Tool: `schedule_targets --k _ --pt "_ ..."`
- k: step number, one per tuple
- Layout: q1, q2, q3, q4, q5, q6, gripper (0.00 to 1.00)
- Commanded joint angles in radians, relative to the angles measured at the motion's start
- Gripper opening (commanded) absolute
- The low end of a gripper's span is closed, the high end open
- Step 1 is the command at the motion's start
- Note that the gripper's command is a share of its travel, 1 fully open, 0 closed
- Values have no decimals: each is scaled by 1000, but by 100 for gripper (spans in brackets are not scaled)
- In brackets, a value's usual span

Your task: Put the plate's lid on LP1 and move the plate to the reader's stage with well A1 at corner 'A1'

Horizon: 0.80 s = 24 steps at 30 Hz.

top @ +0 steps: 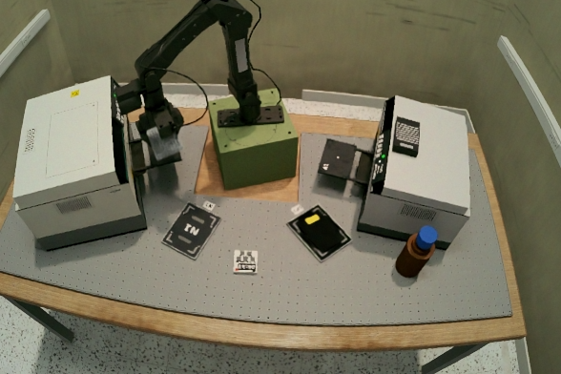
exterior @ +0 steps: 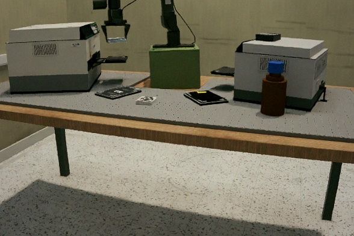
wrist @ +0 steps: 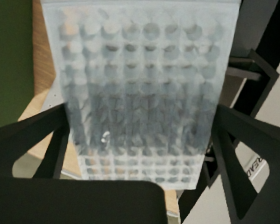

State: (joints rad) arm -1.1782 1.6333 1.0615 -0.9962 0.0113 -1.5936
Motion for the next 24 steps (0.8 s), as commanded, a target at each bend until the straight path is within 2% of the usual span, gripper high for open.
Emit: schedule_targets --k 1,14,24 --pt "-18 -40 38 -18 -17 9 86" --pt "-142 -45 42 -25 -17 -35 86" --pt "-219 -49 44 -30 -19 -2 86"
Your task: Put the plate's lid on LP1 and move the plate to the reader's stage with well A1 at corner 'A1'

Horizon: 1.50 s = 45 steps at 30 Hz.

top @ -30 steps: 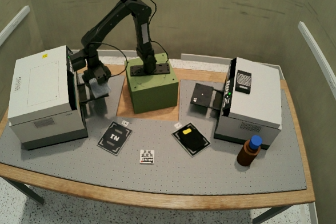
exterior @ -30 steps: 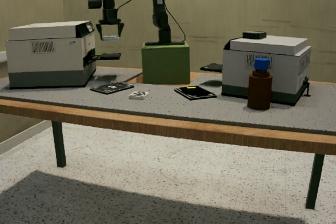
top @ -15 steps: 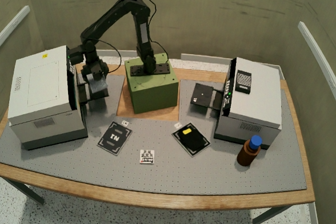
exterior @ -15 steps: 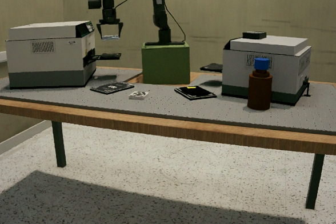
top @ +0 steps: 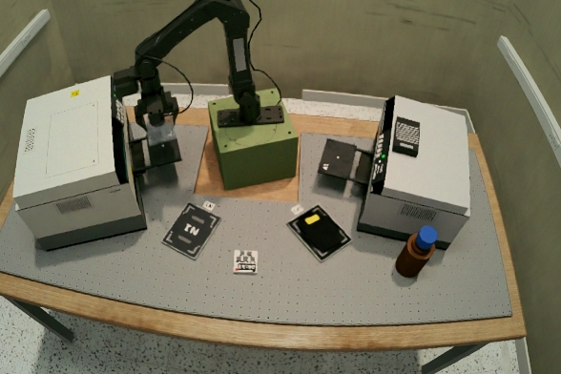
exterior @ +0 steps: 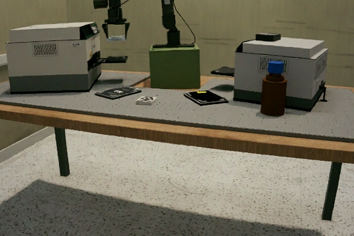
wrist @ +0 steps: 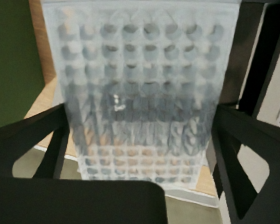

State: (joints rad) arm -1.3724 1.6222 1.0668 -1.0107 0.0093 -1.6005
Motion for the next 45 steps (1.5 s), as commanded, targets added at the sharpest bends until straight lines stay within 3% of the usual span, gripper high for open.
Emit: schedule_targets --k 1,36,40,42,44,45 --pt "-36 -37 41 -16 -16 -18 86" --pt "-35 -6 59 -14 -19 -50 86" --pt "-36 12 52 14 -19 -50 86" --pt "-37 14 2 24 -19 -49 86" --pt "-37 14 2 24 -19 -49 86" --pt "-36 -17 40 30 -19 -50 86"
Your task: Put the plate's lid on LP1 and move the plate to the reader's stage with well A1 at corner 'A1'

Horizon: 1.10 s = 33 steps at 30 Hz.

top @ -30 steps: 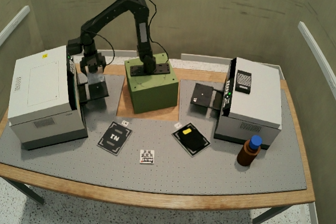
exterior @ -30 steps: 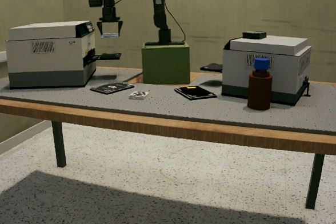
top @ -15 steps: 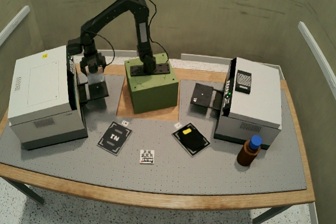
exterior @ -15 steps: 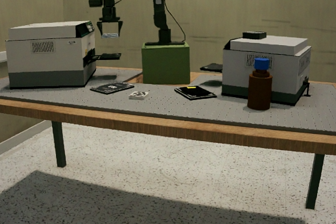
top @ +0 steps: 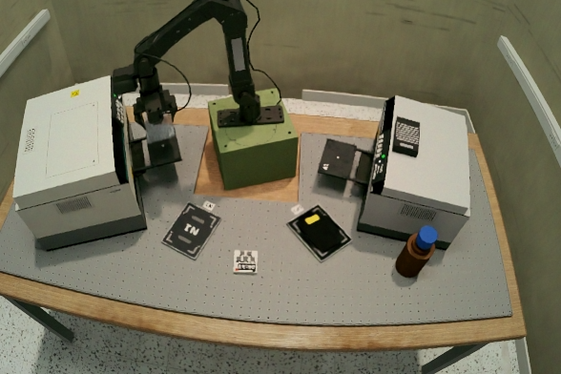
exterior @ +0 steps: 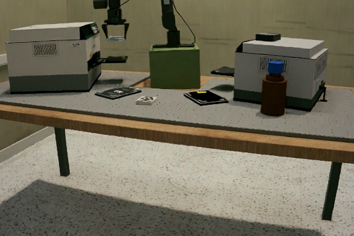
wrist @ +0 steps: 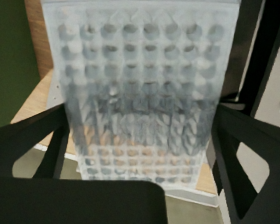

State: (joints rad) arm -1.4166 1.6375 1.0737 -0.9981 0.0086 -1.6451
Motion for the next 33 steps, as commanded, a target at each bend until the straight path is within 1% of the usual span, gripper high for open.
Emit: schedule_targets --k 1,3,4,5,6,8,11,13,16,17,20,22,23,25,28,33 --pt "8 -30 31 22 -18 -5 86" --pt "9 -3 -18 33 -18 -4 86" --pt "10 7 -23 38 -18 -4 86" --pt "10 13 -27 44 -18 -4 86" --pt "11 15 -14 51 -18 -4 86" --pt "11 -9 -24 61 -18 -5 86" --pt "7 26 -45 77 -18 -4 86" --pt "7 31 -45 89 -18 -4 86" --pt "7 21 -43 95 -18 -5 86" --pt "7 -2 -18 99 -18 -5 86" --pt "7 32 -69 115 -18 -5 86" --pt "7 46 -74 127 -18 -5 86" --pt "8 49 -63 133 -18 -5 86" --pt "8 24 -71 143 -18 -5 86" --pt "8 62 -95 159 -18 -5 86" --pt "9 66 -88 178 -18 -5 86"
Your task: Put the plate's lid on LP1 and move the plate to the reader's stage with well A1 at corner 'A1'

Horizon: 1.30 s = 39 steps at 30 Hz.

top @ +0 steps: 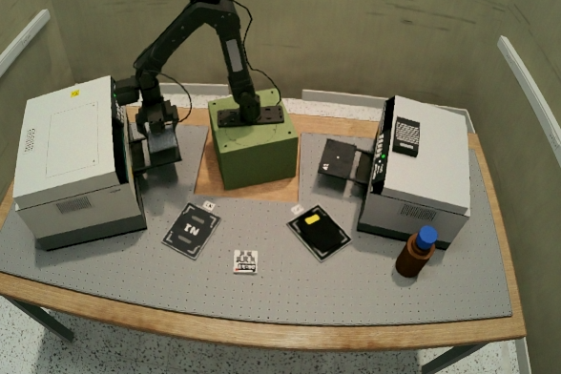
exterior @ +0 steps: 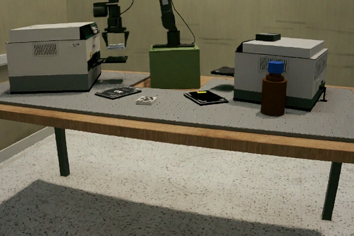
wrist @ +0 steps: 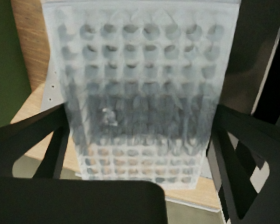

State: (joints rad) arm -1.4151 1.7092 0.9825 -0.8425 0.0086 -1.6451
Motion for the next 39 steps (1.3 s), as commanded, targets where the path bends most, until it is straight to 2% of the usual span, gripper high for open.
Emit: schedule_targets --k 1,3,7,9,12,15,17,18,22,25,27,29,34,35,38,39 --pt "7 -36 18 27 -18 -6 86" --pt "8 -28 -19 37 -18 -5 86" --pt "8 16 -6 60 -18 -5 86" --pt "8 9 -38 71 -18 -5 86" --pt "9 31 -19 88 -18 -5 86" --pt "9 23 -53 105 -18 -5 86" --pt "9 23 -53 105 -18 -5 86" --pt "9 38 -15 110 -18 -5 86" --pt "10 44 -22 131 -18 -5 86" --pt "10 66 -71 147 -18 -4 86" --pt "10 72 -78 159 -18 -4 86" --pt "11 72 -56 172 -18 -4 86" --pt "11 83 -82 188 -18 -4 86" --pt "11 87 -50 194 -18 -4 86" --pt "11 83 -91 208 -18 -4 86" --pt "3 84 -75 196 -9 -1 86"
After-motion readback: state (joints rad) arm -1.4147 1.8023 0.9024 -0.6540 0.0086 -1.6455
